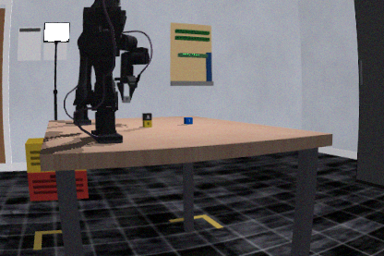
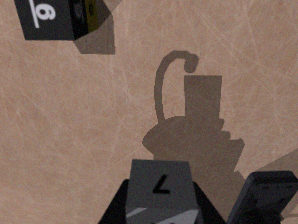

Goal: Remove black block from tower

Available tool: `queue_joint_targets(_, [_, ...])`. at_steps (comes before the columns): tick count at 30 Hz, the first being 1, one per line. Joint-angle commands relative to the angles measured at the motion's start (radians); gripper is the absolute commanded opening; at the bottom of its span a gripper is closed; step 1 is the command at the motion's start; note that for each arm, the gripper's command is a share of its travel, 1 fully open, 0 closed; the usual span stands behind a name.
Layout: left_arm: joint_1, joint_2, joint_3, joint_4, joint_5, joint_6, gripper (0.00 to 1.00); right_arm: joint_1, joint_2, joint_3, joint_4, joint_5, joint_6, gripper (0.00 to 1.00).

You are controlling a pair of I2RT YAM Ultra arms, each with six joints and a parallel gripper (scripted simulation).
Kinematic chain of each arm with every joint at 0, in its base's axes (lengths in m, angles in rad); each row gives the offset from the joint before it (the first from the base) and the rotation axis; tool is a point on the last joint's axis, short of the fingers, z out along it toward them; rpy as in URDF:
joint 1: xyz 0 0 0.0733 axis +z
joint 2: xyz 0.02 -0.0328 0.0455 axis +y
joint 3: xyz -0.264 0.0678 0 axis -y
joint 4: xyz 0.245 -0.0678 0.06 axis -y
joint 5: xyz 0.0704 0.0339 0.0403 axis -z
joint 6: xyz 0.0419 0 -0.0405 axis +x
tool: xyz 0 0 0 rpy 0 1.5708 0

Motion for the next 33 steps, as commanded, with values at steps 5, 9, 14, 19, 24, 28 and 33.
queue_joint_targets(5, [0.005, -0.157, -0.11, -0.039, 0.005, -0.008, 0.27, 0.016, 0.163, -0.01, 0.215, 0.054, -0.093, 0.55])
queue_joint_targets(9, [0.001, -0.177, -0.123, -0.05, 0.0, -0.011, 0.27, -0.047, 0.271, -0.045, 0.311, 0.015, -0.18, 0.55])
queue_joint_targets(14, [-0.003, -0.185, -0.128, -0.04, -0.002, -0.007, 0.27, -0.277, 0.485, -0.062, 0.456, -0.13, -0.335, 0.55])
queue_joint_targets(19, [-0.003, -0.183, -0.124, -0.04, -0.001, -0.006, 0.27, -0.489, 0.697, -0.106, 0.582, -0.239, -0.478, 0.55])
queue_joint_targets(24, [-0.004, -0.184, -0.124, -0.04, -0.001, -0.006, 0.27, -0.608, 0.928, -0.168, 0.71, -0.348, -0.667, 0.55])
queue_joint_targets(28, [-0.004, -0.184, -0.124, -0.04, -0.001, -0.006, 0.27, -0.618, 1.043, -0.165, 0.761, -0.391, -0.749, 0.55])
queue_joint_targets(33, [-0.004, -0.184, -0.124, -0.04, -0.001, -0.006, 0.27, -0.6, 1.17, -0.195, 0.809, -0.448, -0.867, 0.55])
